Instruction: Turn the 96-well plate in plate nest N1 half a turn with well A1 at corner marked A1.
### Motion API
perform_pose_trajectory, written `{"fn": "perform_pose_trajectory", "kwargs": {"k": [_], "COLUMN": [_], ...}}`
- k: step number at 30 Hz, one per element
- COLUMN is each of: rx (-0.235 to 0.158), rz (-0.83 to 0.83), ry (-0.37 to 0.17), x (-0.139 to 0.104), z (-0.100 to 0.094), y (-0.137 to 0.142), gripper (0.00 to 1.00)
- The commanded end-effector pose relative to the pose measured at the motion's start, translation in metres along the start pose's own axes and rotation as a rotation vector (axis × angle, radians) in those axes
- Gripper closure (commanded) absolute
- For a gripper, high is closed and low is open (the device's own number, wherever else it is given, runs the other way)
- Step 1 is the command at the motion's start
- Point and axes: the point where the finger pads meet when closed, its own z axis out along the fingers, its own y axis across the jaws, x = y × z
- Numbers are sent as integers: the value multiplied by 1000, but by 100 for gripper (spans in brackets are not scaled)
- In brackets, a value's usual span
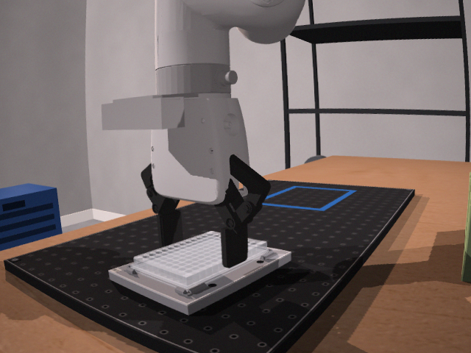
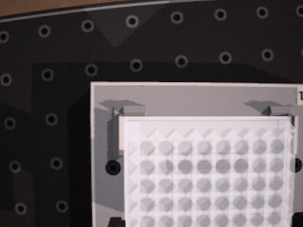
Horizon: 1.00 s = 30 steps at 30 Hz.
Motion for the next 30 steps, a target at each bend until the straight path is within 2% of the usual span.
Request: {"fn": "perform_pose_trajectory", "kwargs": {"k": [1, 5, 30], "rx": [0, 0, 0], "rz": [0, 0, 0], "ry": [6, 6, 6], "x": [1, 1, 1], "z": [-1, -1, -63], "y": [1, 1, 1], "gripper": [0, 0, 0]}}
